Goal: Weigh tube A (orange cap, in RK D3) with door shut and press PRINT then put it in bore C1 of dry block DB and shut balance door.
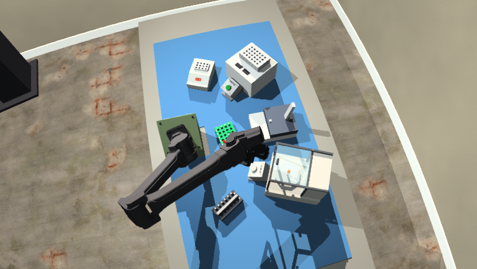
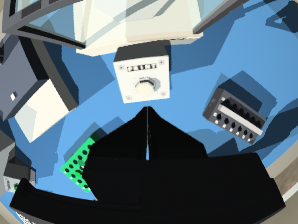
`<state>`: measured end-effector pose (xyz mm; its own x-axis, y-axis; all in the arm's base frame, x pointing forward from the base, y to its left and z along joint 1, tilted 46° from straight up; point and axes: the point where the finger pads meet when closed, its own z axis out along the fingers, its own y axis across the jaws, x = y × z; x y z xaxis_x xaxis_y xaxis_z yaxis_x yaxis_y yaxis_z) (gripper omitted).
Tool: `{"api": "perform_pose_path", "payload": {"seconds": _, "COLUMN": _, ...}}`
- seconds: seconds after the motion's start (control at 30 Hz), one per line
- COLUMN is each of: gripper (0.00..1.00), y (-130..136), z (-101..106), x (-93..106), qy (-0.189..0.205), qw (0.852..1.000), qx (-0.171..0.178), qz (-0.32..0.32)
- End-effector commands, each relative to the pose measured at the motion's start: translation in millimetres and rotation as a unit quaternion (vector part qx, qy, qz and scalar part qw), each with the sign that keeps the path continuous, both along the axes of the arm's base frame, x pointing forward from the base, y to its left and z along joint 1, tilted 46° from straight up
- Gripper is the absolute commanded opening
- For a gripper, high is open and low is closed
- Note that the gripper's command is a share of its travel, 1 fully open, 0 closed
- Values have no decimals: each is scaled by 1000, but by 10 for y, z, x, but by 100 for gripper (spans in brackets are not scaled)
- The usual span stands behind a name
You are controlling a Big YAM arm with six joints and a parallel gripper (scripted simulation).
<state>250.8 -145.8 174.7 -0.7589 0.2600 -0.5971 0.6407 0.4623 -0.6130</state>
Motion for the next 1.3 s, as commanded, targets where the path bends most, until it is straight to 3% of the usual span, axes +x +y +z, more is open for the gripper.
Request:
{"api": "perform_pose_path", "payload": {"seconds": 0.0, "gripper": 0, "y": 61, "z": -40, "x": -38, "qy": 6, "qw": 997, "qx": -24, "qz": 71}}
{"api": "perform_pose_path", "payload": {"seconds": 0.1, "gripper": 0, "y": 86, "z": -64, "x": -77, "qy": -5, "qw": 994, "qx": -43, "qz": 102}}
{"api": "perform_pose_path", "payload": {"seconds": 0.6, "gripper": 0, "y": 161, "z": -158, "x": -301, "qy": 0, "qw": 994, "qx": -43, "qz": 96}}
{"api": "perform_pose_path", "payload": {"seconds": 1.27, "gripper": 0, "y": 149, "z": -167, "x": -310, "qy": -2, "qw": 995, "qx": -43, "qz": 92}}
